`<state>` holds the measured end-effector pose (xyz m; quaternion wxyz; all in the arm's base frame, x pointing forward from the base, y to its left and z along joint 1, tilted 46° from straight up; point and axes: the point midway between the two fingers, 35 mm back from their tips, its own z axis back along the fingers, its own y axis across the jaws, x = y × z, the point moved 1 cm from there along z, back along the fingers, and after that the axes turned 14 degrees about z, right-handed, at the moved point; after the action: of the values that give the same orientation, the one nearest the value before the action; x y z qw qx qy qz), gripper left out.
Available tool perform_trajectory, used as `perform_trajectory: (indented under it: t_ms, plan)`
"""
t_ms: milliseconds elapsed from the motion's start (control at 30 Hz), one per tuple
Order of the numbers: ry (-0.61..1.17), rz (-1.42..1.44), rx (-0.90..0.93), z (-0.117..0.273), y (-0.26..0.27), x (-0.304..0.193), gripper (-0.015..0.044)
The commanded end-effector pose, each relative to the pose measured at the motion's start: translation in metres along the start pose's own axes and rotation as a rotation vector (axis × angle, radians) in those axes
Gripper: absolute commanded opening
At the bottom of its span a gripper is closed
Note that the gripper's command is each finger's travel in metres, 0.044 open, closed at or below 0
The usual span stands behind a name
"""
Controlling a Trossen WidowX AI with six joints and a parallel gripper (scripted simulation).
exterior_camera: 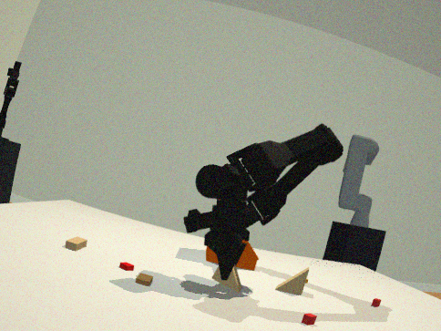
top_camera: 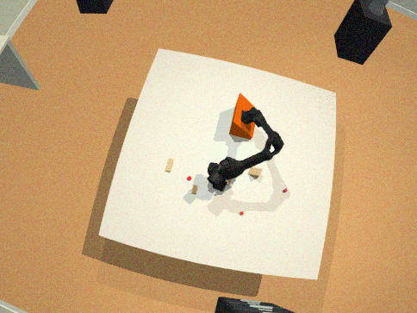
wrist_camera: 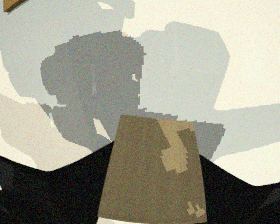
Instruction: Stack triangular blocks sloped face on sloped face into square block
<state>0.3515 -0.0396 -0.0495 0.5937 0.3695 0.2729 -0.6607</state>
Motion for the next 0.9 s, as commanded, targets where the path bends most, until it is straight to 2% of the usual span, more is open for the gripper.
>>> perform_trajectory:
  t_ms: [0,867]
  plan:
    - [-0.088,-0.006,-0.025,0.001,0.000,-0.006,0.0000]
    - [-0.738,-0.006,-0.190,0.001,0.013,-0.057,0.0000]
